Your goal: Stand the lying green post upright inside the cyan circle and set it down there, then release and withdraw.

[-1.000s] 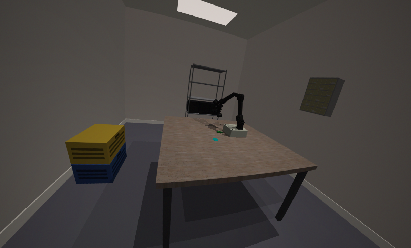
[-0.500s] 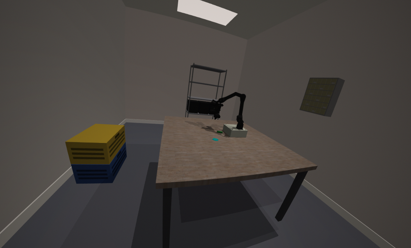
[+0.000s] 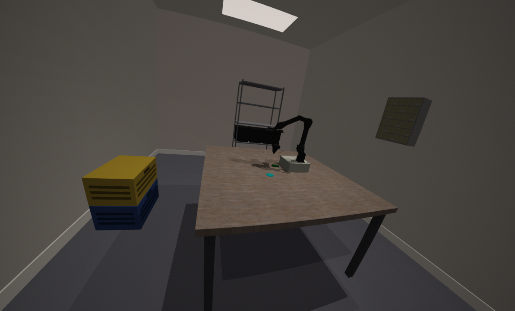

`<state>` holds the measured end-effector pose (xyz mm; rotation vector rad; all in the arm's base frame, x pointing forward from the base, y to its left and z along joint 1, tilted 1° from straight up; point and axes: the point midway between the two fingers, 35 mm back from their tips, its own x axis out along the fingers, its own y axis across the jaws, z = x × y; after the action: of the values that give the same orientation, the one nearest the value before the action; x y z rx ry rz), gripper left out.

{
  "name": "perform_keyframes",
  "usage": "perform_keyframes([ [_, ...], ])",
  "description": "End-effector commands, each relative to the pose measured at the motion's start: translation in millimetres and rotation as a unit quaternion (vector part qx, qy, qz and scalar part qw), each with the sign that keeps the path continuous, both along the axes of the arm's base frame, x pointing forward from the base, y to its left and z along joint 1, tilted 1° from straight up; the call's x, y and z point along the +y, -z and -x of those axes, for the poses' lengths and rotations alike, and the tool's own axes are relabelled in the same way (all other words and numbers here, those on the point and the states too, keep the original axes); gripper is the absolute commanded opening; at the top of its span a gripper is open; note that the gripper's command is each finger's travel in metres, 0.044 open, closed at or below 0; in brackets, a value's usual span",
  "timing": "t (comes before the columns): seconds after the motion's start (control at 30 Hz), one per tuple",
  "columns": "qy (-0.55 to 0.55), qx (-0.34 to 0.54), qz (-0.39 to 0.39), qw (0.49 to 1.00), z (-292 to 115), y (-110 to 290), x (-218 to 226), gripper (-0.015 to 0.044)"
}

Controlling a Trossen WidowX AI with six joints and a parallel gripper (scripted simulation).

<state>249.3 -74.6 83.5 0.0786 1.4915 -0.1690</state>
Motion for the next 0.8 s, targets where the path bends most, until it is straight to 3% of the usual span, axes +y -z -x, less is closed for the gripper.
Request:
perform_keyframes([
  [0.0, 0.018, 0.011, -0.025, 0.999, 9, -2, 23, 0.0232],
  [0.17, 0.020, 0.013, -0.028, 0.999, 10, 0, 26, 0.0232],
  [0.47, 0.019, 0.013, -0.029, 0.999, 4, 109, 25, 0.0232],
  [0.63, 0.020, 0.013, -0.028, 0.999, 6, 117, 25, 0.0232],
  [0.77, 0.020, 0.013, -0.028, 0.999, 6, 117, 25, 0.0128],
])
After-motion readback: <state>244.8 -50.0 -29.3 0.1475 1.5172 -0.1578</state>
